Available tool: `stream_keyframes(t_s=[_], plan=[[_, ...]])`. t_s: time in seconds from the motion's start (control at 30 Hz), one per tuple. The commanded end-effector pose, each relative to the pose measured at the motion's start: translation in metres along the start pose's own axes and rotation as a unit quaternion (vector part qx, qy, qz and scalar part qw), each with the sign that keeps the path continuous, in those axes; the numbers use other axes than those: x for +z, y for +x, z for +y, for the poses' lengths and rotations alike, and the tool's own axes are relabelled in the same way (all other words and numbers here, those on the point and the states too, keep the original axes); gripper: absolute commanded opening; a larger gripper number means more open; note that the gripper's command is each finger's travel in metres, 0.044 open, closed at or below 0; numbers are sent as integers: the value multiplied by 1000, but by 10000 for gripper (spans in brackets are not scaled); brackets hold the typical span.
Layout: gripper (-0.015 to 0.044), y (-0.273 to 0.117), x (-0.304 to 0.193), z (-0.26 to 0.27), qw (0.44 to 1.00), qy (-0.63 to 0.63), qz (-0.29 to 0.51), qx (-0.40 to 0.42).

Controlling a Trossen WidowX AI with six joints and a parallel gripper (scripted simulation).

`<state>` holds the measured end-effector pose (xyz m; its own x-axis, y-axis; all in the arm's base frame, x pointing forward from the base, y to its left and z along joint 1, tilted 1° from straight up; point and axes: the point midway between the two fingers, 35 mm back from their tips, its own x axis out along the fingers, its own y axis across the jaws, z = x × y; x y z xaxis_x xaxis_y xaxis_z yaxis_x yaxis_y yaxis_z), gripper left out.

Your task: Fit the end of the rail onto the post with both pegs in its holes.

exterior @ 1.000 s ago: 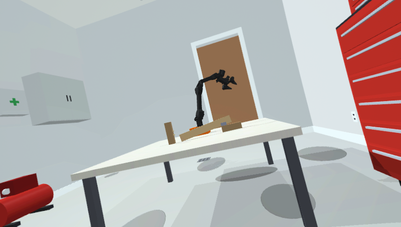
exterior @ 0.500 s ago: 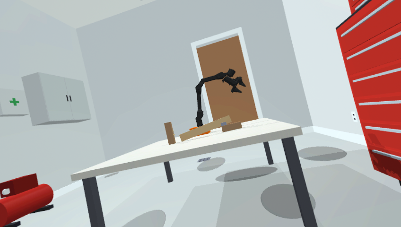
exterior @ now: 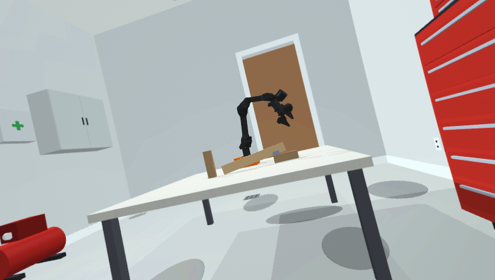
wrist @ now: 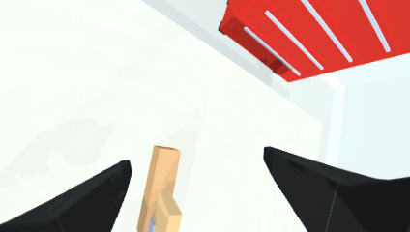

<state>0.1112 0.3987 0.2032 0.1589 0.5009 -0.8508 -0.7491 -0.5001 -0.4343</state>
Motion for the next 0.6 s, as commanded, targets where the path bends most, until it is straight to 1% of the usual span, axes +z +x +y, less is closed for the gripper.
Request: stream_keyframes(t_s=[0.0, 0.13, 0.27, 0.4, 0.57], plan=[[440, 8, -52, -13, 999, 12, 39, 4], [440, 15, -123, -22, 995, 33, 90, 14], [440, 16, -198, -19, 989, 50, 135, 41], [440, 10, -269, -3, 980, 72, 169, 75], [440, -4, -347, 34, 968, 104, 192, 121]])
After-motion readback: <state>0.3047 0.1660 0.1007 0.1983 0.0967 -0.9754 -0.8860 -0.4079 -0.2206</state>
